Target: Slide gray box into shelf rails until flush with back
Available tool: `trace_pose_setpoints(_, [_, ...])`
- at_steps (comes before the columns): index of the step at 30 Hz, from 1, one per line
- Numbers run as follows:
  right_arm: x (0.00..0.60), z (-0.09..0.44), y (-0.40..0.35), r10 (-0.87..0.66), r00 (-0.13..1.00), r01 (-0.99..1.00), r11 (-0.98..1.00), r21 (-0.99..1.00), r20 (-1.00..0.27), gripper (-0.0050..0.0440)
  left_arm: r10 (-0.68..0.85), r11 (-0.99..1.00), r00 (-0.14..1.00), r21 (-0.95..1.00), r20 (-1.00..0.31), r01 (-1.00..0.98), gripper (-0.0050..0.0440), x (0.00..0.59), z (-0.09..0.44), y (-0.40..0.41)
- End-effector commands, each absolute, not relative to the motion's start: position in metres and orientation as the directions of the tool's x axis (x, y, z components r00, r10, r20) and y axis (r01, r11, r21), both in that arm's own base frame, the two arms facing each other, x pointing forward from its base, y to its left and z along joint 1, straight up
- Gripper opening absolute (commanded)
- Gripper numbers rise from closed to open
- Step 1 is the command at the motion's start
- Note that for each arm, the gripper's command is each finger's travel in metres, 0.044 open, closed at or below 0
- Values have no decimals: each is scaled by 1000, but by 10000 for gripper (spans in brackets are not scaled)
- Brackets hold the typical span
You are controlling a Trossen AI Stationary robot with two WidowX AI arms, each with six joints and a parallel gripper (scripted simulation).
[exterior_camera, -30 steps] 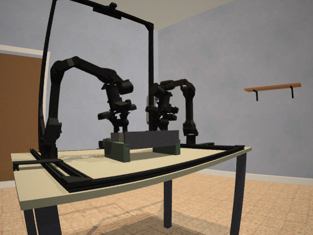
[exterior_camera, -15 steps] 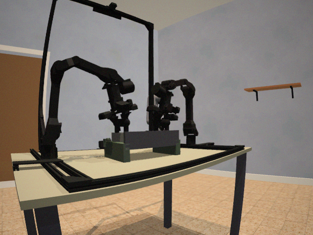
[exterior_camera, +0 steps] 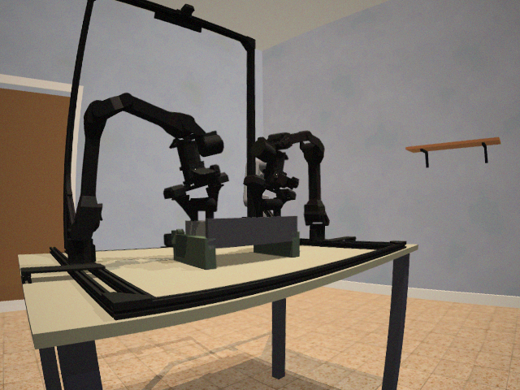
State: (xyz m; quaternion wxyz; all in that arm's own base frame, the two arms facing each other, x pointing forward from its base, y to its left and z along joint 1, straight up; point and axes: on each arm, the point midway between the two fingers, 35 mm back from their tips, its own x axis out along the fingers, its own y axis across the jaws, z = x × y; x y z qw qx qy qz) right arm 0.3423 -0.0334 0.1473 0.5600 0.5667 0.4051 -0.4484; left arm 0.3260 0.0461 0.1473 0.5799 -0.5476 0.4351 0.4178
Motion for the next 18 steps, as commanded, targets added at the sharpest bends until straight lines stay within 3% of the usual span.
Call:
trace_pose_setpoints(1, [343,148,-33,-43,271,961,-46,273,-962,440,7,51,276,-275,-961,-960,440,327,148,46])
trace_pose_setpoints(11, [344,161,-35,-44,274,960,-45,276,-961,440,8,52,279,-278,-960,-959,440,328,161,48])
trace_pose_setpoints(18, [342,216,-41,-48,288,956,-42,290,-956,440,15,59,292,-291,-956,-955,440,329,216,54])
